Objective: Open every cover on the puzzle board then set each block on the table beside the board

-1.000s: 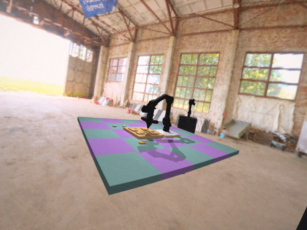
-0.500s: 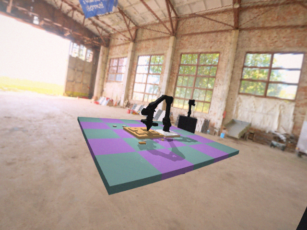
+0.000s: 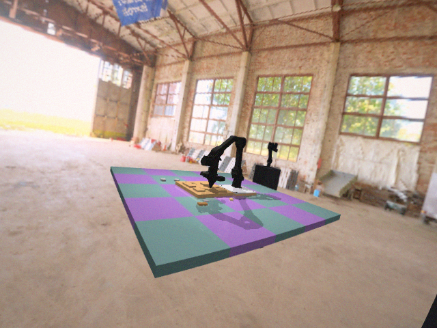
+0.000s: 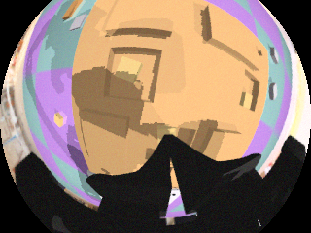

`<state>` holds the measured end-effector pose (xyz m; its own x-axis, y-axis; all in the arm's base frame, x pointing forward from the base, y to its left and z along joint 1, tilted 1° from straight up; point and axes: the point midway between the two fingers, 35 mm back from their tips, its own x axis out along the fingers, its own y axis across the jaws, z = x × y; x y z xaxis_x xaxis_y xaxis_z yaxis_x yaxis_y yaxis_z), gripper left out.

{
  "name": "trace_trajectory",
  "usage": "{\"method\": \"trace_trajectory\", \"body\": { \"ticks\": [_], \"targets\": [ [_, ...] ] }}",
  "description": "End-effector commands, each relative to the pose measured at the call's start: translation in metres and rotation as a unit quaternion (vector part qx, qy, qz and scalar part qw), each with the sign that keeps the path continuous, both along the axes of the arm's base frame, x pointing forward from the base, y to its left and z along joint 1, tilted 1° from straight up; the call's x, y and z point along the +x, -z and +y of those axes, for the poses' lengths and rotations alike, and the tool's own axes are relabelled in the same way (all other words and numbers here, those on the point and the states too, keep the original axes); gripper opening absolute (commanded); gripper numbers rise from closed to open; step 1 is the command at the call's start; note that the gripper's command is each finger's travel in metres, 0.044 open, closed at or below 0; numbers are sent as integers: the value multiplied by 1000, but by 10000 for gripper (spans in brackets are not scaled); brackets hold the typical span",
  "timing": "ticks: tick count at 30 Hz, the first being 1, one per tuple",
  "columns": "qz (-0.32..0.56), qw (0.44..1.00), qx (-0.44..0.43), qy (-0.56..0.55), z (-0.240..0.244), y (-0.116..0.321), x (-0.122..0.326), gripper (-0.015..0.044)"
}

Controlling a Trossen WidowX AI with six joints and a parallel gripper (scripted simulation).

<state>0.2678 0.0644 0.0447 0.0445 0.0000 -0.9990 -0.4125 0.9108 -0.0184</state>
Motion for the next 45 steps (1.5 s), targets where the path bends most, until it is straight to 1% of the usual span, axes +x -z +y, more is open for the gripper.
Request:
{"method": "trace_trajectory", "body": {
  "ticks": [1,10,45],
  "targets": [
    [2,1000,1,-1,-1,2,-2,0],
    [2,1000,1,-2,-9,5,-11,0],
    [2,1000,1,0,-9,5,-11,0]
  ]
}}
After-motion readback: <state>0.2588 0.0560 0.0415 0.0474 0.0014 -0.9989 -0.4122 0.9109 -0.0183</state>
